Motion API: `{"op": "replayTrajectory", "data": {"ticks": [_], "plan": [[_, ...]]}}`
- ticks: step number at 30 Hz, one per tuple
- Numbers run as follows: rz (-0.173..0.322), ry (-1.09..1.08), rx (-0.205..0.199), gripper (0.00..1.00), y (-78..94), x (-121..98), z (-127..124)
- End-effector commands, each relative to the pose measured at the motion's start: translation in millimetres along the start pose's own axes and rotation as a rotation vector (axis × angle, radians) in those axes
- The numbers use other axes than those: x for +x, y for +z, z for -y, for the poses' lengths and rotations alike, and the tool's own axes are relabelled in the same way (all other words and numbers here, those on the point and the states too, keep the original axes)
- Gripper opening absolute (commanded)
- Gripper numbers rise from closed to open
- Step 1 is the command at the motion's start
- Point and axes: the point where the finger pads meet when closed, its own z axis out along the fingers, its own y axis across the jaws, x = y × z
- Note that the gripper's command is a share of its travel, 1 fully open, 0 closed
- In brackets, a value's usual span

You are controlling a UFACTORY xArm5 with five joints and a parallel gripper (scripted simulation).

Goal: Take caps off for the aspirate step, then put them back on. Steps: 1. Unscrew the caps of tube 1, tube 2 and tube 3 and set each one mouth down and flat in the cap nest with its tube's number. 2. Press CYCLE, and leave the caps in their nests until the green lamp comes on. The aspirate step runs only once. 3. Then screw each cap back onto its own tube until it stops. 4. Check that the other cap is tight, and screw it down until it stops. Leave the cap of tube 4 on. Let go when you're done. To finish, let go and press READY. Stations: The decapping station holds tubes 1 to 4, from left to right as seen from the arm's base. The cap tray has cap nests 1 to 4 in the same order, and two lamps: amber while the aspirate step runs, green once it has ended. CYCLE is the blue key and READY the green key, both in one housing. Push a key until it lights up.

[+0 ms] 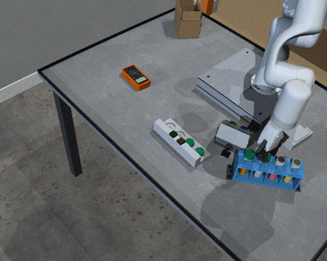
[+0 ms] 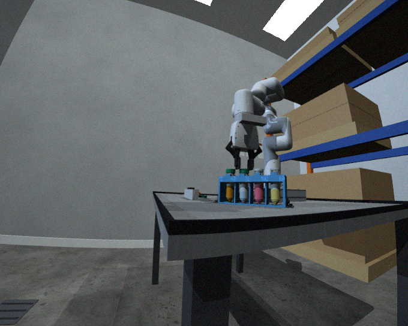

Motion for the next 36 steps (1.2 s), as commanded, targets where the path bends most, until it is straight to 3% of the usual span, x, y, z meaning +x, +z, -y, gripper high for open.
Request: {"op": "replayTrajectory", "data": {"ticks": [1, 30, 31, 36], "plan": [[-0.012, 0.0, 0.006, 0.46, 0.0, 1, -1], [-0.012, 0.0, 0.006, 0.46, 10.0, 1, -1], [-0.012, 0.0, 0.006, 0.0, 10.0, 1, -1], [-0.012, 0.0, 0.006, 0.0, 10.0, 1, -1]]}}
